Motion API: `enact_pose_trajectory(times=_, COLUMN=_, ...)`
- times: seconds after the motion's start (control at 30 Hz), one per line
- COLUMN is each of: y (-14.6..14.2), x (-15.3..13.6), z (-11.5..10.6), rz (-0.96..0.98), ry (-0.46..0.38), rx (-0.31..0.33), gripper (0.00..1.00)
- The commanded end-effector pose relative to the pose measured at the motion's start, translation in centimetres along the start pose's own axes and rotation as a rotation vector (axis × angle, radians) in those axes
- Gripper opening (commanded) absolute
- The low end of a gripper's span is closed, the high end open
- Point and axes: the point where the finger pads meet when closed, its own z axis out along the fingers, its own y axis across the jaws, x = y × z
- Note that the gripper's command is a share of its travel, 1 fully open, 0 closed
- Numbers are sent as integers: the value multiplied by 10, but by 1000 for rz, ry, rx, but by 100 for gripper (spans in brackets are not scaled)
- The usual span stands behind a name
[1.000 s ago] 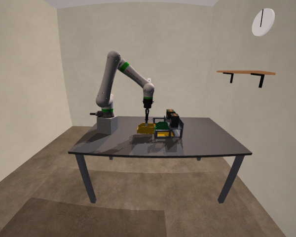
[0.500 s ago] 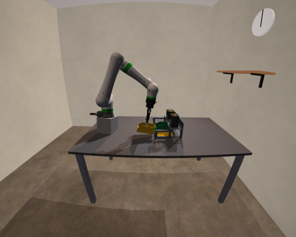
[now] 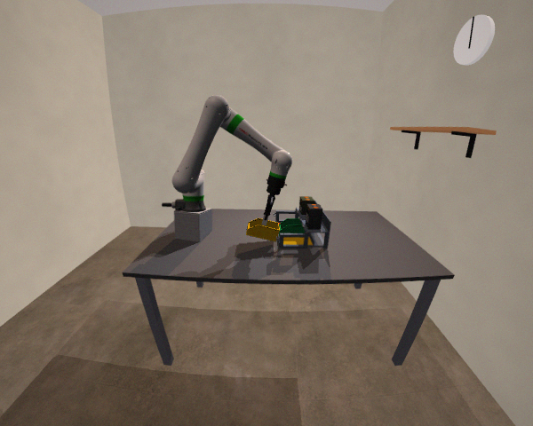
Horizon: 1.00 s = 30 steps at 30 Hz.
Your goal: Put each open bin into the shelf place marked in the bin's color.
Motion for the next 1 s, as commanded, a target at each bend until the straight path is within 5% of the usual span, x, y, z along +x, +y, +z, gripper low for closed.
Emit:
enact_pose_trajectory(times=0.0, y=0, x=-1, z=-1, rz=0, ry=16, rx=0, gripper=0)
enact_pose_trajectory(times=0.97, y=0, x=-1, z=-2, rz=0, ry=26, rx=0, gripper=0)
